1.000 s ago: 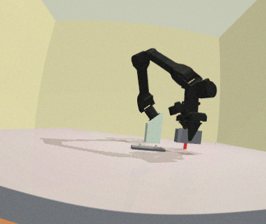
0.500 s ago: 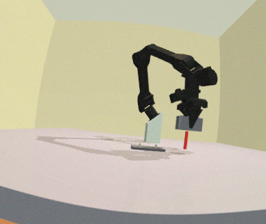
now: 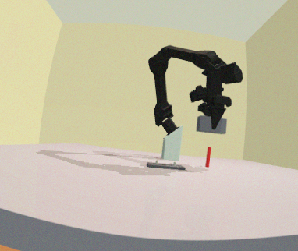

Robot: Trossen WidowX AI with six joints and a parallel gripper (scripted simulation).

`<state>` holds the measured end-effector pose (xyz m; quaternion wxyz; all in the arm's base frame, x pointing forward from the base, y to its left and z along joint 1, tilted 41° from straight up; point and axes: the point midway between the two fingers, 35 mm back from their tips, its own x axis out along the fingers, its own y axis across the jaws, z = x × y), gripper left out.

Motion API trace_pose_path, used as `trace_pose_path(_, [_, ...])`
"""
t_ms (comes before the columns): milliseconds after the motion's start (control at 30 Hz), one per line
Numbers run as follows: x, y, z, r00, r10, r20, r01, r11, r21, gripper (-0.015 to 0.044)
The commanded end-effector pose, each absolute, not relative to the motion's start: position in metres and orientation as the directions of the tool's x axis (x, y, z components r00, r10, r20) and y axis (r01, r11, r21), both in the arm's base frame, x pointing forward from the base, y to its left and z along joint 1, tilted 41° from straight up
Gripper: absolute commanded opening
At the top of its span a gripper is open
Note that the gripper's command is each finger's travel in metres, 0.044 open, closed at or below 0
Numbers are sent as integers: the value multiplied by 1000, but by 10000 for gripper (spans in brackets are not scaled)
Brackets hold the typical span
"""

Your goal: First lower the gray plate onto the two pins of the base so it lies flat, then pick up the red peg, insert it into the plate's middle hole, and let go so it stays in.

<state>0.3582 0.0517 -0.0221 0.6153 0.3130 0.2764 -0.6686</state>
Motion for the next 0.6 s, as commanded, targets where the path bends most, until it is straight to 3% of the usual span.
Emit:
trace_pose_path(0, [359, 51, -18, -46, -646, -762, 995, -97, 22, 0])
trace_pose_path(567, [360, -2, -8, -43, -637, -770, 996, -87, 16, 0])
